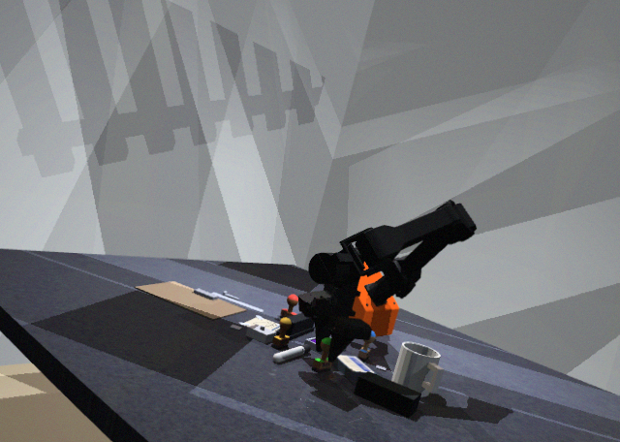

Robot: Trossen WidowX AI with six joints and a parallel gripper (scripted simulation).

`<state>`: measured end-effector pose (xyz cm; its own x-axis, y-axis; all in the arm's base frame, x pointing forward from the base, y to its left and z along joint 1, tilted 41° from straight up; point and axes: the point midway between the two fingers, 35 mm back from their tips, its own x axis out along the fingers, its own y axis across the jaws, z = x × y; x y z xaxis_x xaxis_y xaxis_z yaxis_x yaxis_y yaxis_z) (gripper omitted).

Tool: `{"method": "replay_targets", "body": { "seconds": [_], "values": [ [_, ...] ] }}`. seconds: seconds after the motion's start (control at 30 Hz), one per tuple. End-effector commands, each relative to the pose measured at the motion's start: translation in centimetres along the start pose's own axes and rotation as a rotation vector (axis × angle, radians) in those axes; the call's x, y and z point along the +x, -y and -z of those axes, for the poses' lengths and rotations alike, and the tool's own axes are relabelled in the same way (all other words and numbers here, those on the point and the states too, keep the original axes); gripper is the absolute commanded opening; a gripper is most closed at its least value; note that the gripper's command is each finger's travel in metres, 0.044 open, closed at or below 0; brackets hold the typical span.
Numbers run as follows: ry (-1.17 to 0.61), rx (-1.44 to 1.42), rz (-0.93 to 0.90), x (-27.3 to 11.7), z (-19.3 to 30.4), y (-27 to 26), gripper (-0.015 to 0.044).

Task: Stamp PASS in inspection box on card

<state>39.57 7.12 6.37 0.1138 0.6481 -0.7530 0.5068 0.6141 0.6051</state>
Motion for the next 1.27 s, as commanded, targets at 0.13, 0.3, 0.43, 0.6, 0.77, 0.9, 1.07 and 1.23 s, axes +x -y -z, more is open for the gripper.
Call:
{"method": "replay_targets", "body": {
  "seconds": [0.13,0.3,0.43,0.6,0.77,0.9,1.07,1.23],
  "values": [
    [0.007,0.002,0.003,-9.2,-0.4,-0.1,0.0265],
    [0.006,0.003,0.001,-11.6,0.0,0.0,0.0265],
    [0.006,0.003,0.001,-11.6,0.0,0.0,0.0265],
    [0.006,0.003,0.001,-11.6,0.0,0.0,0.0265],
    [0.006,0.003,0.001,-11.6,0.0,0.0,0.0265],
    [0.006,0.003,0.001,-11.6,0.0,0.0,0.0265],
    [0.005,0.006,-0.001,-11.5,0.0,0.0,0.0265],
    [0.005,0.006,-0.001,-11.5,0.0,0.0,0.0265]
  ]
}}
